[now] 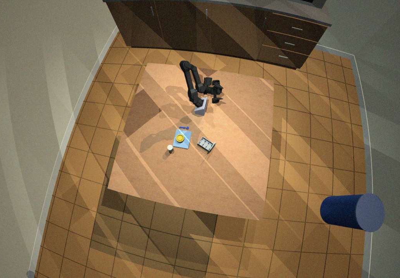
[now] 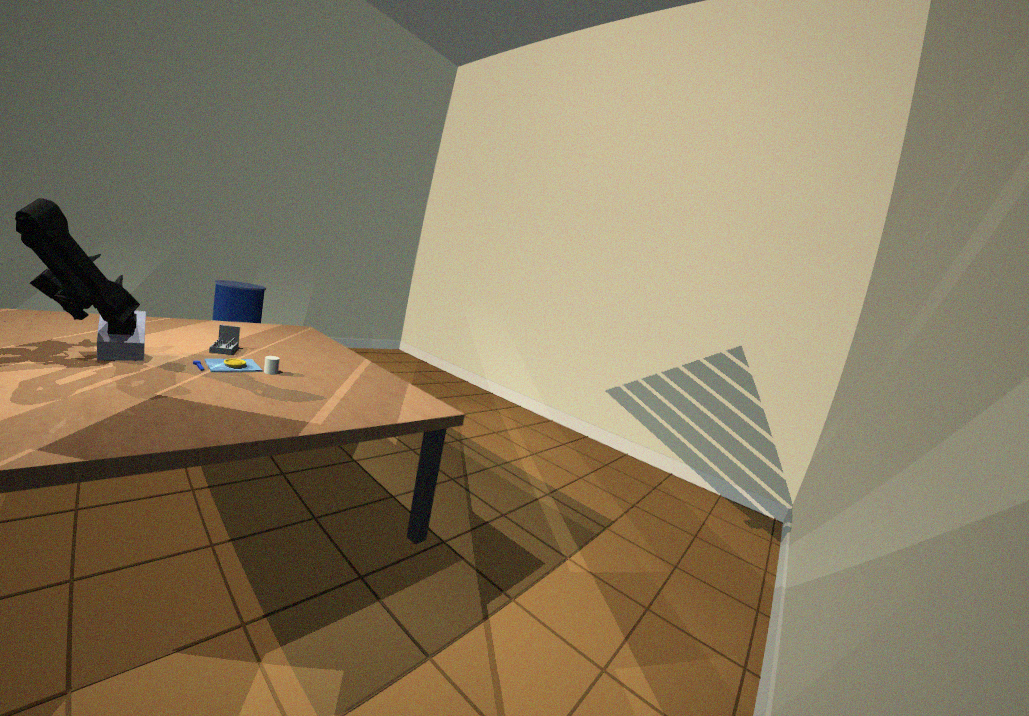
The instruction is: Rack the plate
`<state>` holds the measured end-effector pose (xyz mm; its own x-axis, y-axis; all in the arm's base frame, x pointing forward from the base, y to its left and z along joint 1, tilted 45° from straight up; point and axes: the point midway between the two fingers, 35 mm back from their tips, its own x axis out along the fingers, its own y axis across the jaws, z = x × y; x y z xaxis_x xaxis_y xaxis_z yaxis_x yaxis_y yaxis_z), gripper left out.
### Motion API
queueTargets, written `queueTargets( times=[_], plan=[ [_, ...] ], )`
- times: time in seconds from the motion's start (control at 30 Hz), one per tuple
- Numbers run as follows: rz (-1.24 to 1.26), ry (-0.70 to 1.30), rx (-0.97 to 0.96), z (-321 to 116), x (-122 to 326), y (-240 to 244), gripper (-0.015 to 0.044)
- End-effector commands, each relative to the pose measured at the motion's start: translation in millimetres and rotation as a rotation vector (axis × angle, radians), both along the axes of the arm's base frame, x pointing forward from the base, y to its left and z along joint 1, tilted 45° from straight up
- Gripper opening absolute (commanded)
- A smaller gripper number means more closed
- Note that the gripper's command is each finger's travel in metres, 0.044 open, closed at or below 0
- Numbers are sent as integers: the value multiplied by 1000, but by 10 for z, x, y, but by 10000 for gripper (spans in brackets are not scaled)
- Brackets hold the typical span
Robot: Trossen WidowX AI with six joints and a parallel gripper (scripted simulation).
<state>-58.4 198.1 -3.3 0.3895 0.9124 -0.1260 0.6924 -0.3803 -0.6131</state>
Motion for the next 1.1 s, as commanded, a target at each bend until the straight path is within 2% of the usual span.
queueTargets(
  times=[0.0,0.47,0.6,1.07],
  plan=[
    [-78,60,2,-47,73,94,400],
    [-404,204,9,-214,520,413,400],
    [-397,238,-37,-237,493,504,400],
    [-659,363,-56,-325,1015,693,400]
  ],
)
